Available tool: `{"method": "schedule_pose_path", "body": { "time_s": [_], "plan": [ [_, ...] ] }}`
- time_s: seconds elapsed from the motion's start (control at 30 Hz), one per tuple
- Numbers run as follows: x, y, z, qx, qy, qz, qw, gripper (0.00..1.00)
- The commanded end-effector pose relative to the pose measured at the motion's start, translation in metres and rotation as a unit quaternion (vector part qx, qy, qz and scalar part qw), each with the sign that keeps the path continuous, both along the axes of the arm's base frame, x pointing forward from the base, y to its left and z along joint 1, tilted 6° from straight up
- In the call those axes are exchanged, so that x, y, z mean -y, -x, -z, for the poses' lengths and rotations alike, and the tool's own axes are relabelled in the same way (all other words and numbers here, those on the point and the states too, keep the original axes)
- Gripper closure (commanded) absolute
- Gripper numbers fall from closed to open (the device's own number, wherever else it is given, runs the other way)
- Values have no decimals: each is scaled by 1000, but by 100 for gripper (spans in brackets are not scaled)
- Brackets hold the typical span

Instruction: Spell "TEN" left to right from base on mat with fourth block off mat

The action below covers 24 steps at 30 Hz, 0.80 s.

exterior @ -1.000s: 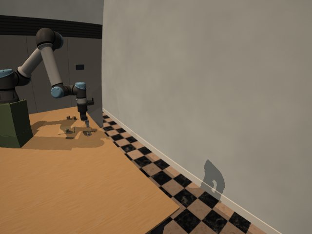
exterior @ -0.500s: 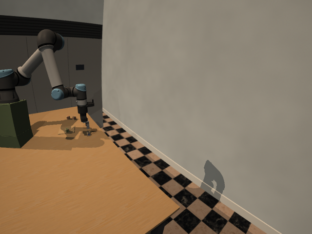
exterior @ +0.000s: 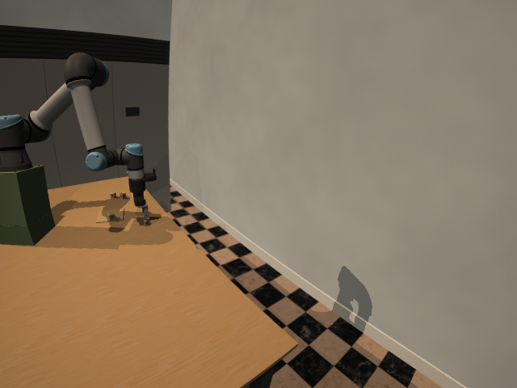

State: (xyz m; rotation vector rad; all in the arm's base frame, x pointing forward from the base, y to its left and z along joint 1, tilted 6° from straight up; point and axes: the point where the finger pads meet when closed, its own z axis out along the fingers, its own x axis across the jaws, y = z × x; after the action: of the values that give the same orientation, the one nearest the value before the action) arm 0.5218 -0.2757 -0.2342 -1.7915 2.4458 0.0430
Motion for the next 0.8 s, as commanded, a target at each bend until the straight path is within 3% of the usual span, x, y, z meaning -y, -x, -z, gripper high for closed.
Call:
{"method": "schedule_pose_path", "body": {
  "time_s": [0.0,0.77],
  "plan": [
    [0,-1,7,1,1,0,1000,0],
    [-1,-2,17,1,1,0,1000,0]
  ]
}}
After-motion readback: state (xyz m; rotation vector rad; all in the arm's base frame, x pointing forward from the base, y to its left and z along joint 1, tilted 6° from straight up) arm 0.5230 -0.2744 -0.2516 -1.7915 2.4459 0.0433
